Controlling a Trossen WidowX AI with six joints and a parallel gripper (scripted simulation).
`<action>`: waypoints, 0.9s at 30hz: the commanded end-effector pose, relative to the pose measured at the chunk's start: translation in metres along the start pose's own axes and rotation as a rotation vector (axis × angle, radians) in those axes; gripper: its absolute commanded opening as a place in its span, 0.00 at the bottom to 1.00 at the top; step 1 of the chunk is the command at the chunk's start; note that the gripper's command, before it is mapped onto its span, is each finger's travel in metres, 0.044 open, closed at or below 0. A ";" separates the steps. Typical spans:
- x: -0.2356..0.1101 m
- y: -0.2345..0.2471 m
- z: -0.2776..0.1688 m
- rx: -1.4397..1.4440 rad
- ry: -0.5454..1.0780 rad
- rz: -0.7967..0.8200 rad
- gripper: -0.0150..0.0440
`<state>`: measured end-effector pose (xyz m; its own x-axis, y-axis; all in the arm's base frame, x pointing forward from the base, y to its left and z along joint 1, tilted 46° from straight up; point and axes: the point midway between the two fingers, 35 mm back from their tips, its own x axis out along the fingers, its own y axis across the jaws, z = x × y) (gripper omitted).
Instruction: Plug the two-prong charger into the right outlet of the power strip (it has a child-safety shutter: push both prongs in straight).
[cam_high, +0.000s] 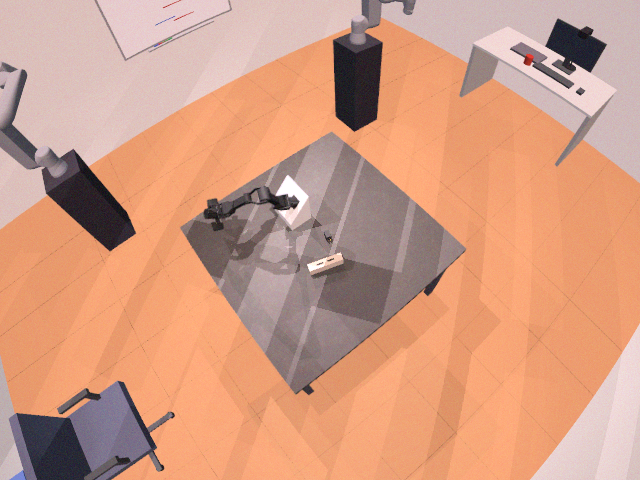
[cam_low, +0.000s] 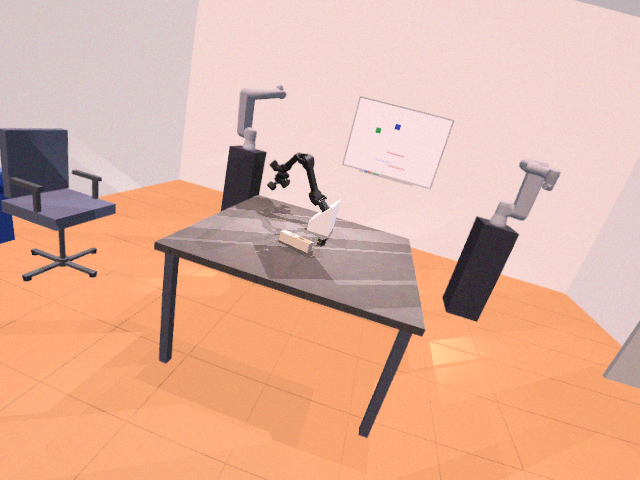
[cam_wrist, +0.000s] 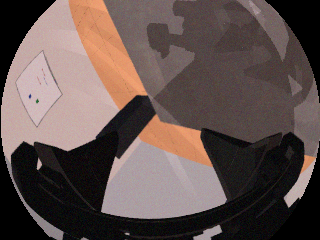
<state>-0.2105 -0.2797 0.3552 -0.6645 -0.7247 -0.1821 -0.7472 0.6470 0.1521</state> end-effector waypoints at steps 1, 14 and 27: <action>0.000 0.000 0.000 -0.001 0.000 -0.001 0.98; 0.003 -0.039 0.006 -0.138 -0.021 -0.094 1.00; -0.001 -0.096 0.009 -0.315 -0.007 -0.237 1.00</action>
<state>-0.1490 -0.3304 0.3376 -0.5018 -0.8315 -0.2384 -0.8406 0.4039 0.3609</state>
